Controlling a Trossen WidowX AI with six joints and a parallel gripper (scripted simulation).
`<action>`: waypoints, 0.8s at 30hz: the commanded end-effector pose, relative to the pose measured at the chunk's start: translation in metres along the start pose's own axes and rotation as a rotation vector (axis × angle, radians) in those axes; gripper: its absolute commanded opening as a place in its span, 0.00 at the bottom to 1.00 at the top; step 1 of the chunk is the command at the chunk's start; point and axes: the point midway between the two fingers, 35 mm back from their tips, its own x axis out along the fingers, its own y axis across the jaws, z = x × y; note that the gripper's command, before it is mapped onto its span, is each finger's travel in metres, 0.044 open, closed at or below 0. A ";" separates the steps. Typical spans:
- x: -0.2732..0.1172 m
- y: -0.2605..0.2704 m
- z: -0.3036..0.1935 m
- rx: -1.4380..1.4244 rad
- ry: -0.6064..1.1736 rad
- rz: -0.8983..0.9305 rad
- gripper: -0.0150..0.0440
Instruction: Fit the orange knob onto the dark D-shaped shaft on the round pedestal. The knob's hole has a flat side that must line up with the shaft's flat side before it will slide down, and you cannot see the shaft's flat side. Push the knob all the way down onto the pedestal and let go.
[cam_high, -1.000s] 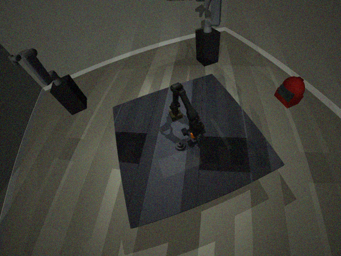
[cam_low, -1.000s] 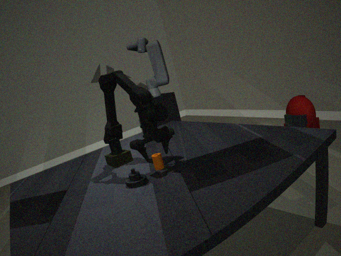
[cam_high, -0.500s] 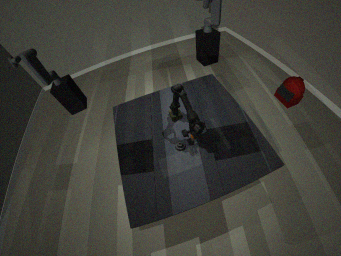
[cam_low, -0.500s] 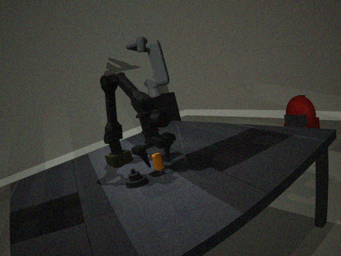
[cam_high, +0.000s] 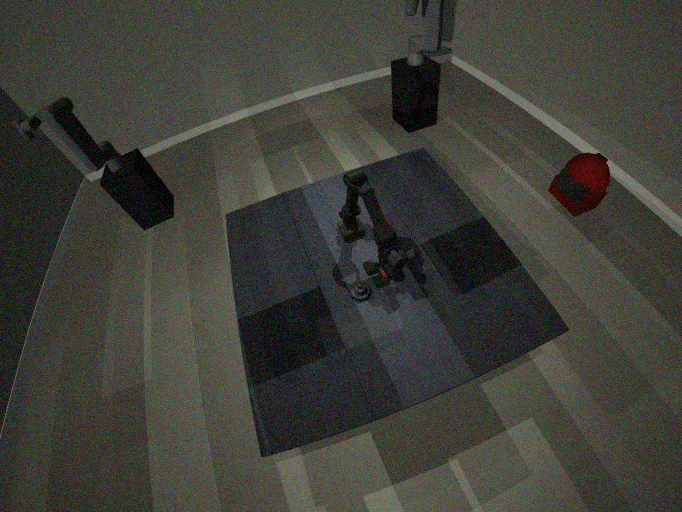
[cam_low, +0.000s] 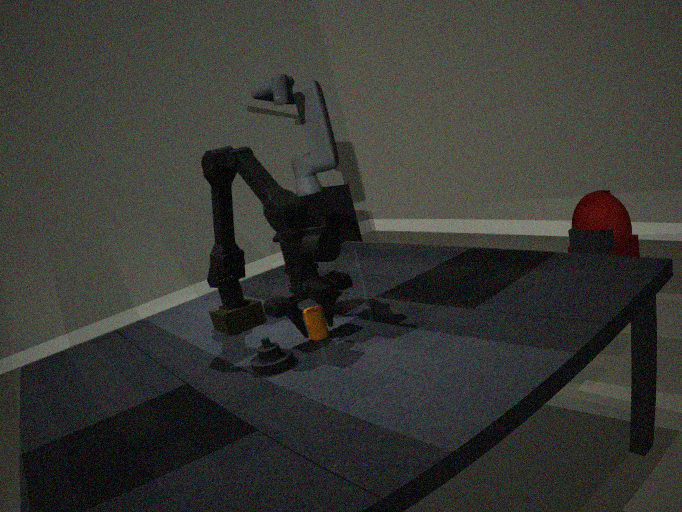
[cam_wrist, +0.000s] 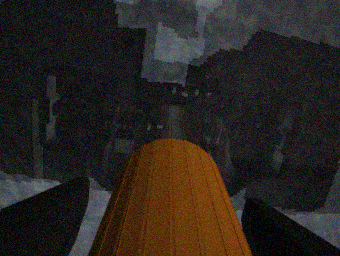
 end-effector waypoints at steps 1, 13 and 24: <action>0.000 -0.001 0.000 0.004 -0.002 -0.004 0.60; -0.014 0.001 0.004 0.004 -0.002 -0.004 0.30; -0.080 0.006 0.011 0.004 -0.003 -0.004 0.25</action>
